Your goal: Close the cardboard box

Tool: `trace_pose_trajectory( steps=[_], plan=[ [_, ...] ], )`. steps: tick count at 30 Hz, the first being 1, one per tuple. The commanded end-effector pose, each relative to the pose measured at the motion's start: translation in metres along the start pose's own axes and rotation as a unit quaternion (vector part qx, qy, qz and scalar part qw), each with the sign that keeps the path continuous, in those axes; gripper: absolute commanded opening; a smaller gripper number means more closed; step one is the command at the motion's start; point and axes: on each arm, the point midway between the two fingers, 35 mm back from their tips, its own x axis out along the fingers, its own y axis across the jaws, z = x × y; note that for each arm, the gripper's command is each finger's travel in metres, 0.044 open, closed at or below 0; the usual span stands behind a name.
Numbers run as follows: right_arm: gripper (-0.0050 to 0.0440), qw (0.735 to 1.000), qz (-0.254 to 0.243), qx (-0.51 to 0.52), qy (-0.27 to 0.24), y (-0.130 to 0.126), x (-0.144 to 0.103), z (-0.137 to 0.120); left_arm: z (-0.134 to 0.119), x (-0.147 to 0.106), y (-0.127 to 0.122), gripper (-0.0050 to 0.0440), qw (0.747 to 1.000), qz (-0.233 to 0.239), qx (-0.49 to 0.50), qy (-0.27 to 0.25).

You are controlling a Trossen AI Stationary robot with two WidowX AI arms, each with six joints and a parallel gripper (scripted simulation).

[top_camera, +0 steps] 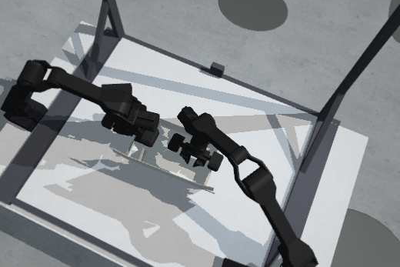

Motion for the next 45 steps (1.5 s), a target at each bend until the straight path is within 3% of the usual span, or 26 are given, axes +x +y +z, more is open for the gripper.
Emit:
trace_pose_trajectory(
  steps=[1,15,19,23,45],
  plan=[
    [0.0187,1.000,-0.004,-0.001,-0.003,-0.001,0.002,0.001,0.005,0.016,-0.002,0.0096,1.000,-0.010,0.001,0.002],
    [0.0187,1.000,-0.004,-0.001,-0.003,-0.001,0.023,0.001,0.005,0.016,-0.002,0.0096,1.000,-0.010,0.001,0.002],
    [0.0091,1.000,-0.004,-0.001,-0.003,0.001,0.052,0.001,0.005,0.016,-0.002,0.0096,1.000,-0.010,0.001,0.002],
    [0.0003,1.000,-0.004,-0.001,-0.003,0.002,0.053,0.001,0.005,0.016,-0.002,0.0096,1.000,-0.010,0.001,0.002],
    [0.0003,1.000,-0.006,-0.001,-0.003,0.001,0.053,0.001,0.005,0.016,-0.002,0.0096,1.000,-0.010,0.001,0.002]
  ],
)
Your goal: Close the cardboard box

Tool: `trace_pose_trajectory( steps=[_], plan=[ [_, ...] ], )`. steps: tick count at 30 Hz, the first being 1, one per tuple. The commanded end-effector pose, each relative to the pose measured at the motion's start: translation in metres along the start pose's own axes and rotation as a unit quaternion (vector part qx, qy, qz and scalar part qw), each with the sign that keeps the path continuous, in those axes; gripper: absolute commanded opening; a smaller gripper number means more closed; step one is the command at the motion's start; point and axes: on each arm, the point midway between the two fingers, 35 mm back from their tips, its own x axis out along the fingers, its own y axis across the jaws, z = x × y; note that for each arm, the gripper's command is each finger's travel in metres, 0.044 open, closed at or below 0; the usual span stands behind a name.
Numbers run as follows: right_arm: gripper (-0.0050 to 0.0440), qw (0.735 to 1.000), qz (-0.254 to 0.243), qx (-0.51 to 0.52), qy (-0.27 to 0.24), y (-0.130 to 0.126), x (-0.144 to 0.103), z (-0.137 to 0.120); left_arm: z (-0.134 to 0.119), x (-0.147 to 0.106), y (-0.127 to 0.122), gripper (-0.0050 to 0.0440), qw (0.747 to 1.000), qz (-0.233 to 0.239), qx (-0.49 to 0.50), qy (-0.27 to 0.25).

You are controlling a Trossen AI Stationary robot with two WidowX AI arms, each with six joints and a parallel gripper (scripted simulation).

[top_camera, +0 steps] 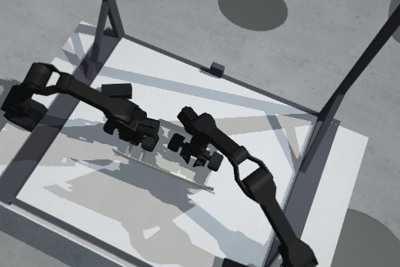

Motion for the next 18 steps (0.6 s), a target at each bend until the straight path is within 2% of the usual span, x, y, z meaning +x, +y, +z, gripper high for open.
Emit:
trace_pose_trajectory(
  steps=[1,18],
  plan=[
    [0.0003,1.000,-0.014,0.002,-0.004,-0.007,-0.001,0.002,0.005,0.016,-0.002,0.0096,1.000,-0.010,0.001,0.002],
    [0.0003,1.000,-0.014,0.001,-0.004,-0.004,-0.022,0.000,0.005,0.016,-0.002,0.0096,1.000,-0.010,0.001,0.002]
  ],
)
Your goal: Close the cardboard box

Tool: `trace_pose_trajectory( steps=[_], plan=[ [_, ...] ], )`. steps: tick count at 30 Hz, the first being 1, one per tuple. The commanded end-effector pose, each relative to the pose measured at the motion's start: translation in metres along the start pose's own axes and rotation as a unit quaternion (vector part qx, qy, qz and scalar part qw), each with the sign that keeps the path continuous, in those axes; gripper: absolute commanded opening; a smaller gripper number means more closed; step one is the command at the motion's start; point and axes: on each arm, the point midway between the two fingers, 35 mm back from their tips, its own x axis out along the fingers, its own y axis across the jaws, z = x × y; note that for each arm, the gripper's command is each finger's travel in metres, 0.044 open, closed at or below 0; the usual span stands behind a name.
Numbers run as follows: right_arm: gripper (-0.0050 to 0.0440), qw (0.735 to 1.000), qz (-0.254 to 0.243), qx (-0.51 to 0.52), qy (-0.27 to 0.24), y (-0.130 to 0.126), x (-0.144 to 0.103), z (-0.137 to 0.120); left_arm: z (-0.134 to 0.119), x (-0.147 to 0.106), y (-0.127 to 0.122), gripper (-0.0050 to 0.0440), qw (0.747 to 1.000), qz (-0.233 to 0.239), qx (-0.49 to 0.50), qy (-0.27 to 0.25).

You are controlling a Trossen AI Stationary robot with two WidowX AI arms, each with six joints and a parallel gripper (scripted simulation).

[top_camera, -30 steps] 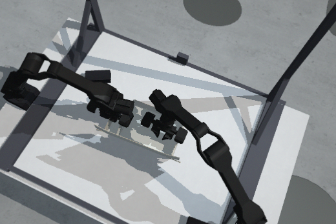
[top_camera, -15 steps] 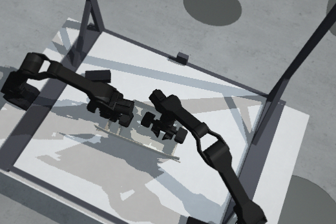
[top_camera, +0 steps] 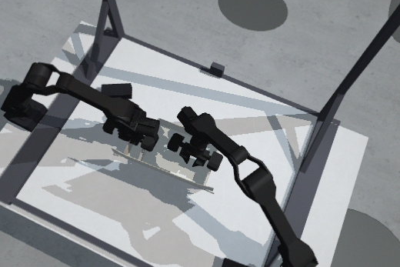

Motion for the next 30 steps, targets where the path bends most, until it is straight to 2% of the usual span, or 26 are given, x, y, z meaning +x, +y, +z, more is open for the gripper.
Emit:
trace_pose_trajectory(
  steps=[1,14,26,30],
  plan=[
    [0.0003,1.000,-0.021,0.003,-0.005,-0.006,-0.020,0.001,0.005,0.016,-0.004,0.0096,1.000,-0.013,0.002,0.001],
    [0.0003,1.000,-0.021,0.002,-0.005,-0.011,-0.055,0.000,0.005,0.016,-0.004,0.0096,1.000,-0.012,0.002,0.001],
    [0.0003,1.000,-0.021,0.001,-0.005,-0.015,-0.065,0.001,0.005,0.016,-0.004,0.0096,1.000,-0.012,0.002,0.001],
    [0.0003,0.999,-0.048,0.001,-0.005,-0.013,-0.065,0.001,0.005,0.016,-0.004,0.0096,1.000,-0.012,0.002,0.001]
  ],
)
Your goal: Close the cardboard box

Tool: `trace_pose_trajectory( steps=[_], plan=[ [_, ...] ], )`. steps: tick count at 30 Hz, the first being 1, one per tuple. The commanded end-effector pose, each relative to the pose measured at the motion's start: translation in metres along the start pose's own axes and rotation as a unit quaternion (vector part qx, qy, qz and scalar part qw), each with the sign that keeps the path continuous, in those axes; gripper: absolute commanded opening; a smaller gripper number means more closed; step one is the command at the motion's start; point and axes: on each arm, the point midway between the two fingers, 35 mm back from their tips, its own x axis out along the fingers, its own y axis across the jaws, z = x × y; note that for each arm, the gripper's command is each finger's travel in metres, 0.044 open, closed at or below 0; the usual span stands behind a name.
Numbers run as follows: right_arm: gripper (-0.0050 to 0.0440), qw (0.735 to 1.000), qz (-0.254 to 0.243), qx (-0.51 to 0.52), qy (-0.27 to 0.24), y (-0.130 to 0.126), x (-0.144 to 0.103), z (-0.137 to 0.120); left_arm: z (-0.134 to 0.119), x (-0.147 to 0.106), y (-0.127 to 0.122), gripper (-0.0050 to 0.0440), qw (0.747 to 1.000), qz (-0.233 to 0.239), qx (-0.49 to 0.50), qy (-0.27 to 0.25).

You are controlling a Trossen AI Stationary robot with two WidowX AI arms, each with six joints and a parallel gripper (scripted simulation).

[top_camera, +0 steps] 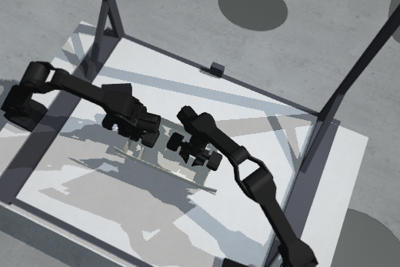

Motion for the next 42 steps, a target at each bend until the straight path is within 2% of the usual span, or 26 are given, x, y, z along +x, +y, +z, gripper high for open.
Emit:
trace_pose_trajectory(
  steps=[1,3,9,26,31,34,36,42],
  plan=[
    [0.0003,0.998,-0.064,0.003,-0.004,-0.006,-0.023,0.000,0.006,0.020,-0.007,0.0096,1.000,-0.018,0.004,0.001],
    [0.0003,0.996,-0.085,0.004,-0.004,-0.003,-0.019,0.000,0.006,0.020,-0.007,0.0096,1.000,-0.018,0.004,0.001],
    [0.0003,0.996,-0.089,0.003,-0.005,-0.002,-0.018,0.001,0.006,0.019,-0.007,0.0096,1.000,-0.017,0.004,0.000],
    [0.0003,0.996,-0.093,0.002,-0.005,-0.012,-0.038,0.002,0.006,0.019,-0.007,0.0096,1.000,-0.017,0.004,0.000],
    [0.0003,0.988,-0.156,0.002,-0.004,-0.011,-0.040,0.002,0.006,0.019,-0.007,0.0096,1.000,-0.017,0.004,0.000],
    [0.0003,0.984,-0.180,0.002,0.000,0.002,-0.033,0.000,0.006,0.019,-0.007,0.0096,1.000,-0.017,0.004,0.000],
    [0.0003,0.978,-0.209,0.003,-0.003,-0.006,-0.036,0.002,0.006,0.019,-0.007,0.0096,1.000,-0.017,0.004,0.000],
    [0.0003,0.976,-0.216,0.002,-0.005,-0.011,-0.038,0.003,0.006,0.019,-0.007,0.0096,1.000,-0.017,0.004,0.000]
  ],
)
